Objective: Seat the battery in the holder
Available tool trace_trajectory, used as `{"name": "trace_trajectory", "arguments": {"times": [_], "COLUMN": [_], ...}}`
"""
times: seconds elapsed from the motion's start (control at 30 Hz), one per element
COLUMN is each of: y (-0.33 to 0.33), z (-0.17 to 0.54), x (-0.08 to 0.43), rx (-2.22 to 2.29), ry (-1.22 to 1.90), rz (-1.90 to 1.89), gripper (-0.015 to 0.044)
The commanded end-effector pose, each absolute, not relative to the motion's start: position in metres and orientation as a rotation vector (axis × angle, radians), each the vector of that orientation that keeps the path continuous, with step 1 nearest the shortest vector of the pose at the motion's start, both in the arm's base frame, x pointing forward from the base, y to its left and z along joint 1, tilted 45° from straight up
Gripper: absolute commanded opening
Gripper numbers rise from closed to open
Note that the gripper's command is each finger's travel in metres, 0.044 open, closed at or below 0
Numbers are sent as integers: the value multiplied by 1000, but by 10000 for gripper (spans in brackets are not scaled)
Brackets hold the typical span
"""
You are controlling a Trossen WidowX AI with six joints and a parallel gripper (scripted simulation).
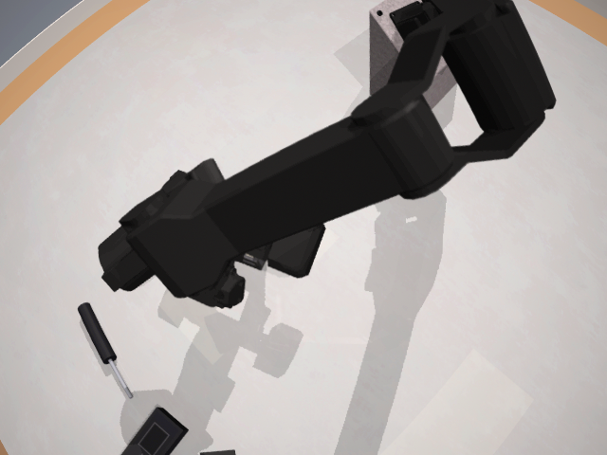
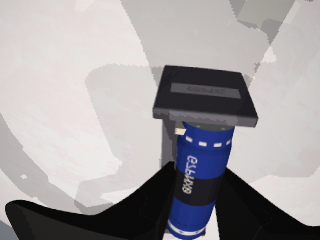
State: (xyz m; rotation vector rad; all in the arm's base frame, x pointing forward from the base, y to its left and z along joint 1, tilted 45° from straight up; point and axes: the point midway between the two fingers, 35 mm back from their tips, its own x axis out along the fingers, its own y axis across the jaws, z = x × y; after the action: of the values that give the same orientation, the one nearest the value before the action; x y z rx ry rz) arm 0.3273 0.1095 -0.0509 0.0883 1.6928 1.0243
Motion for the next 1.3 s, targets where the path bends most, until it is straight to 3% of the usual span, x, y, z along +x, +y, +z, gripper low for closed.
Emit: {"name": "trace_trajectory", "arguments": {"times": [0.0, 1.27], "y": [112, 113], "z": [-53, -55], "x": [334, 325], "rx": [92, 163], "ry": [1649, 1500], "rz": [1018, 987], "gripper": [74, 74]}}
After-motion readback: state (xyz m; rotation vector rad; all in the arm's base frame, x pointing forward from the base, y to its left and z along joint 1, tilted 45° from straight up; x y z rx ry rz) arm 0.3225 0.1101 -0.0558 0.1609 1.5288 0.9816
